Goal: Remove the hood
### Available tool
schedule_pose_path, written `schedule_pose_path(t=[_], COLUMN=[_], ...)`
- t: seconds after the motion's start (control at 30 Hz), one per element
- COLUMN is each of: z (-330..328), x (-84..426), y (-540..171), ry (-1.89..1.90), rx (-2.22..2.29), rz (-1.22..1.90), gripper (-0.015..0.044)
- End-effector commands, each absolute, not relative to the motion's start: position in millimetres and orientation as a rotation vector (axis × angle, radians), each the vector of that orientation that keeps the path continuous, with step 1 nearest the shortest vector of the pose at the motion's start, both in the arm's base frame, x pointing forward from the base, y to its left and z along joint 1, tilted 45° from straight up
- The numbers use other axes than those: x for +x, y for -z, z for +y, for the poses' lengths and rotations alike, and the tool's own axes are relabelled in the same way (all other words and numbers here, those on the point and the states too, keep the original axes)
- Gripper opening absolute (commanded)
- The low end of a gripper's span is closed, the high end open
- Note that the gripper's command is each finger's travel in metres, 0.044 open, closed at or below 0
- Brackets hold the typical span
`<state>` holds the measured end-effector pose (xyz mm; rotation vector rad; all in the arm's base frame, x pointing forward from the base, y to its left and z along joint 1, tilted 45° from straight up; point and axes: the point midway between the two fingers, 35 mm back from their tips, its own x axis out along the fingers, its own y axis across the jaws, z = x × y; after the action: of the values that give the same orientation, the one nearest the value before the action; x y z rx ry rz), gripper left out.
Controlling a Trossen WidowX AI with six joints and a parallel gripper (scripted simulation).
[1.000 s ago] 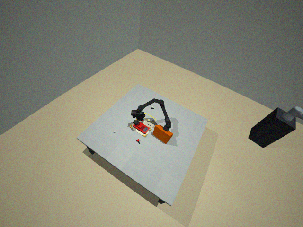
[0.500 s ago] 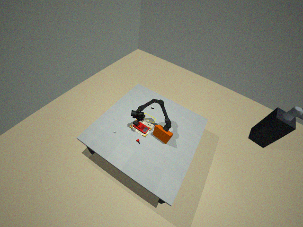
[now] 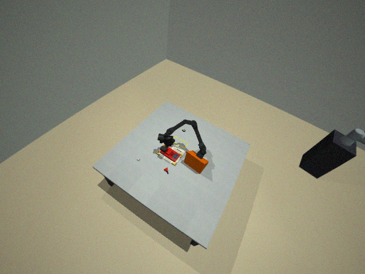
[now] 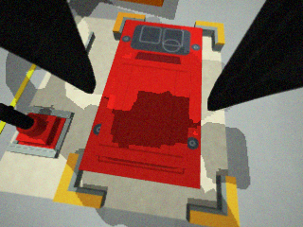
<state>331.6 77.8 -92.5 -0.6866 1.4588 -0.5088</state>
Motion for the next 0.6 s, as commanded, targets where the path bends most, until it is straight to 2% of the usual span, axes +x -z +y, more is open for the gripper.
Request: schedule_pose_path(t=[0.0,0.57], z=[75.3,68.3], x=[331.2,331.9], y=[94.6,100.8], ry=[0.506,0.507], rx=[-0.697,-0.697], rz=[1.46,1.46], gripper=[0.044,0.044])
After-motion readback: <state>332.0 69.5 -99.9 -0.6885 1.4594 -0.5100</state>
